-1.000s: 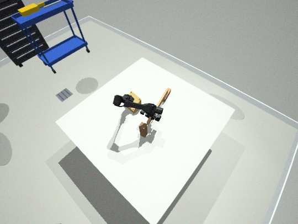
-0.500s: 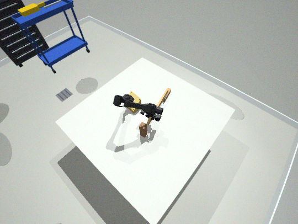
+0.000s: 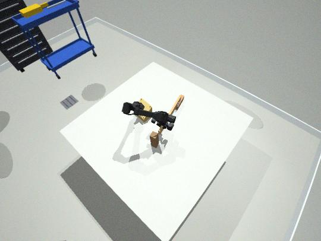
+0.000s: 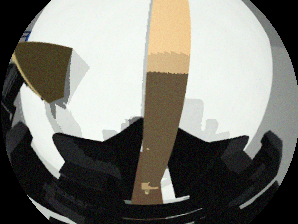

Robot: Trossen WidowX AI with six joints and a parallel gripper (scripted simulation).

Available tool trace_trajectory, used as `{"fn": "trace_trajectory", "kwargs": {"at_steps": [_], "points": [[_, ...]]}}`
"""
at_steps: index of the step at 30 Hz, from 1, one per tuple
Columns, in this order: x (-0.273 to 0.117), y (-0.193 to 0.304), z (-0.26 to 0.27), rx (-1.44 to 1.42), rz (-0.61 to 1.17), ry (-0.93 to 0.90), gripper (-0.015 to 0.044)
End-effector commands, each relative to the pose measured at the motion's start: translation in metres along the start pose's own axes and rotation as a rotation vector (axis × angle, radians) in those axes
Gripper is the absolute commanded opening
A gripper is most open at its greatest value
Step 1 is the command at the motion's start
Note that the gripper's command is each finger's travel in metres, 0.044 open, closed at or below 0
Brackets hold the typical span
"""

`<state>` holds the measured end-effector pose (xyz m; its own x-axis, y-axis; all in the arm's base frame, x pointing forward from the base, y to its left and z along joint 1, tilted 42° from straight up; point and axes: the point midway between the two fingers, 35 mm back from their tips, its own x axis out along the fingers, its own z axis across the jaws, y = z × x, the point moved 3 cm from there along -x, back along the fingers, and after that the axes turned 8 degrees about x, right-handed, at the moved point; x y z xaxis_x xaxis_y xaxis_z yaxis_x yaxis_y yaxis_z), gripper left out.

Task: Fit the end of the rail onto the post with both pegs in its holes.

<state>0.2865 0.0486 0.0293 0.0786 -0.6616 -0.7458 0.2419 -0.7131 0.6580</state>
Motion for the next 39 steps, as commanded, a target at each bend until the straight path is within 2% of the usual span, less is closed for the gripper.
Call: {"fn": "trace_trajectory", "kwargs": {"at_steps": [1, 39], "points": [[-0.003, -0.001, 0.0, -0.002, -0.002, 0.005, 0.0], [-0.003, 0.009, -0.002, -0.002, -0.002, 0.005, 0.0]]}}
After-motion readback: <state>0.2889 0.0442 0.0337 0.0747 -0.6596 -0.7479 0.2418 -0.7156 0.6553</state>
